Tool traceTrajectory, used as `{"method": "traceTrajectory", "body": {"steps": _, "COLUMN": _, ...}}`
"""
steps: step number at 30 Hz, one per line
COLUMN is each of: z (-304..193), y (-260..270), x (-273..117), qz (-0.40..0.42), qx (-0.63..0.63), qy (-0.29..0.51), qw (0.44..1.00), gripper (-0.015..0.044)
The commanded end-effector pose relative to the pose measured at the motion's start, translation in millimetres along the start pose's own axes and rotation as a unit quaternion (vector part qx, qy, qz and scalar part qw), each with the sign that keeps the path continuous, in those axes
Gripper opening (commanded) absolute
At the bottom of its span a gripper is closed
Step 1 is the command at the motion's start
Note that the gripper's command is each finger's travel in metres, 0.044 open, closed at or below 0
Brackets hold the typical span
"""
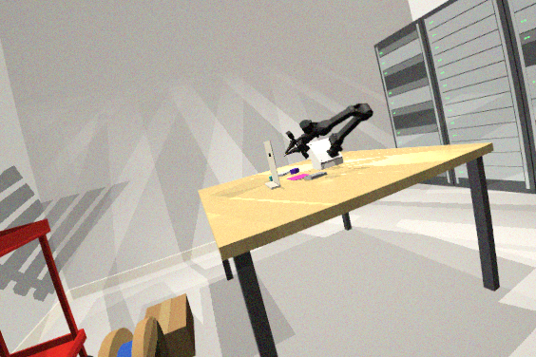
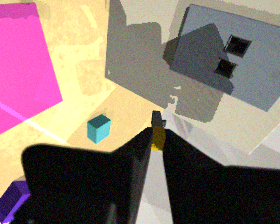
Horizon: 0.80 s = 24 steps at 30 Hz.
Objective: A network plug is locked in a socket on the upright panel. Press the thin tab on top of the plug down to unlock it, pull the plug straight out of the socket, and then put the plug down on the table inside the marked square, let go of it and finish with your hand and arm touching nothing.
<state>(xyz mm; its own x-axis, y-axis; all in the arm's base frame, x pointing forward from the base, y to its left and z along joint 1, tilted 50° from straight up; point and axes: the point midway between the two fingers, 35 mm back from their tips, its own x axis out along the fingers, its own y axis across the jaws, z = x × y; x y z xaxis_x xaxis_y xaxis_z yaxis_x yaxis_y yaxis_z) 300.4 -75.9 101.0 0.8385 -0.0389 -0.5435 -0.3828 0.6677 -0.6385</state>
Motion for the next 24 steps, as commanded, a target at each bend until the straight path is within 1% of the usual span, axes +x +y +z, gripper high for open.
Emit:
{"method": "traceTrajectory", "body": {"steps": 1, "z": -4, "y": 13, "x": 5, "qz": 0.048, "qx": -0.022, "qy": -0.018, "qw": 0.998, "gripper": 0.0}}
{"method": "traceTrajectory", "body": {"steps": 13, "z": -12, "y": 48, "x": 9, "qz": 0.158, "qx": -0.055, "qy": -0.099, "qw": 0.981, "gripper": 0.0}}
{"method": "traceTrajectory", "body": {"steps": 24, "z": -12, "y": 68, "x": 3, "qz": 0.212, "qx": -0.054, "qy": -0.201, "qw": 0.955, "gripper": 0.0}}
